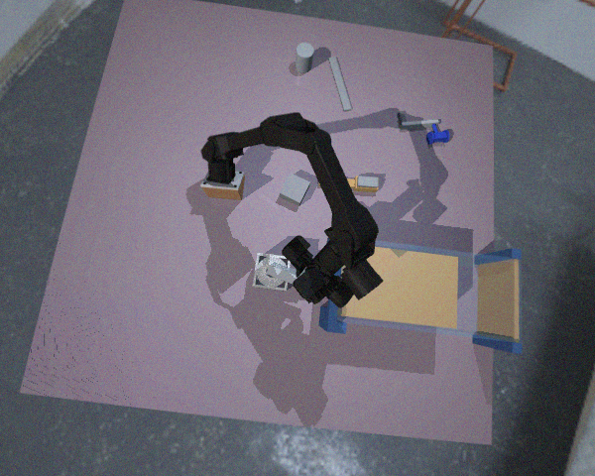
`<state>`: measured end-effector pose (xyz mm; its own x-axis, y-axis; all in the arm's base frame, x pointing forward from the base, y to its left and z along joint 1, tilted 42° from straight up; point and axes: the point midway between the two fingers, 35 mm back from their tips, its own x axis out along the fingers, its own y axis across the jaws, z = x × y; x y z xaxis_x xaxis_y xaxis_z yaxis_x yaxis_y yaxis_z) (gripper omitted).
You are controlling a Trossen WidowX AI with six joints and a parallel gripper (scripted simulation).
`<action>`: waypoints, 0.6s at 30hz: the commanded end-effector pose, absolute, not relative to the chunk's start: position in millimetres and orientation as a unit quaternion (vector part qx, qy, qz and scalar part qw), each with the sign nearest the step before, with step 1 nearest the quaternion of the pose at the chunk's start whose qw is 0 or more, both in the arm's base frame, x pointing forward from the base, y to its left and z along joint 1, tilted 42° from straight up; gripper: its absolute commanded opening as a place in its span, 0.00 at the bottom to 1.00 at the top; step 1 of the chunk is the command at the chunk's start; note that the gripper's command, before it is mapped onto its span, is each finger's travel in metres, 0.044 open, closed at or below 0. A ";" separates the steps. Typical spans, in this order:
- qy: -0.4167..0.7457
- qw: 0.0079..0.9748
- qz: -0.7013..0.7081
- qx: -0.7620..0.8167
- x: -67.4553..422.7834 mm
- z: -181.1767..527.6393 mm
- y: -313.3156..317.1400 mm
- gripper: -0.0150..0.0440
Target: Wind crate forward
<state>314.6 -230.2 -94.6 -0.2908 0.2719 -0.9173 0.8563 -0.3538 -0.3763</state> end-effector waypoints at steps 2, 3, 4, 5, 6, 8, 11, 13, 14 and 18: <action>0.517 0.236 -0.615 0.547 314.4 -94.3 -229.6 0.92; 0.517 0.236 -0.615 0.547 314.4 -94.3 -229.6 0.97; 0.517 0.236 -0.615 0.547 314.4 -94.3 -229.6 1.00; 0.517 0.236 -0.615 0.547 314.4 -94.3 -229.6 1.00; 0.517 0.236 -0.615 0.547 314.4 -94.3 -229.6 1.00; 0.517 0.235 -0.615 0.547 314.9 -91.0 -233.0 1.00; 0.517 0.234 -0.617 0.545 315.9 -78.6 -244.9 1.00; 0.517 0.232 -0.618 0.544 315.7 -65.6 -256.4 1.00; 0.517 0.231 -0.619 0.544 315.2 -59.2 -261.6 1.00; 0.518 0.229 -0.621 0.542 312.8 -43.5 -273.8 1.00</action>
